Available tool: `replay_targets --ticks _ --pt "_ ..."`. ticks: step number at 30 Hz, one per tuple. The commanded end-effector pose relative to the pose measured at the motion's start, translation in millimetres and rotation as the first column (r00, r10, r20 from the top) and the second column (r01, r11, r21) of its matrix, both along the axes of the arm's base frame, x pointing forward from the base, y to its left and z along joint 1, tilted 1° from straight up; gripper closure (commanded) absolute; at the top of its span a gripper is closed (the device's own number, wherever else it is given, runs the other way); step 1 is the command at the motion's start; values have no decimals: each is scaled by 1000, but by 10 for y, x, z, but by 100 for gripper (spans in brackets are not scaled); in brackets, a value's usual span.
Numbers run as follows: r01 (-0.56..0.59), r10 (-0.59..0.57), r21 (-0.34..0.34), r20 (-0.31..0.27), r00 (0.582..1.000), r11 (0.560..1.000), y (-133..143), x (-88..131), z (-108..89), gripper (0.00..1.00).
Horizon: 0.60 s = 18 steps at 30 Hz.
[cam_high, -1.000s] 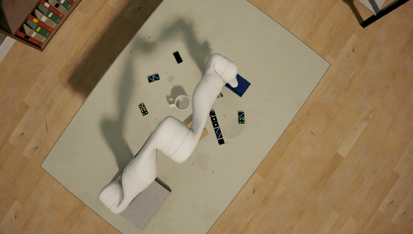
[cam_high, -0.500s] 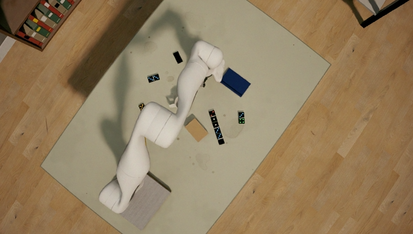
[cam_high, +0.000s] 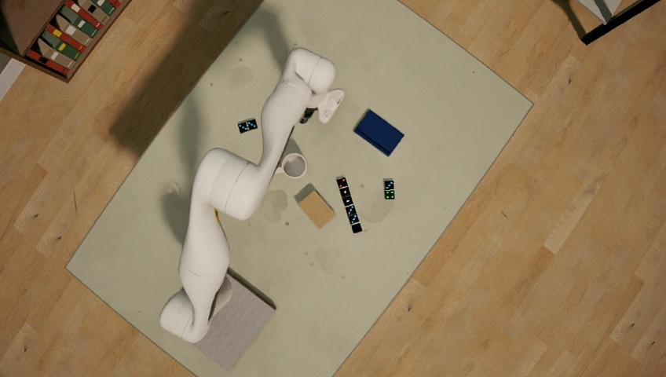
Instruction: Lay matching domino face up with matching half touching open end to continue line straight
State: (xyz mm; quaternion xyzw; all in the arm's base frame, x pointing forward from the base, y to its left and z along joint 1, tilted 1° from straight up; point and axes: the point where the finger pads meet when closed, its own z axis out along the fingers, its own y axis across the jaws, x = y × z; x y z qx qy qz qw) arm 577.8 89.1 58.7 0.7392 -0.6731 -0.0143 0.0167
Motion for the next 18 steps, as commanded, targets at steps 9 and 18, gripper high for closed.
replay_targets --ticks 9,18 --pt "256 -255 -8 19 967 967 413 0 63 51" --pt "364 -364 -6 26 931 931 600 -10 90 51"
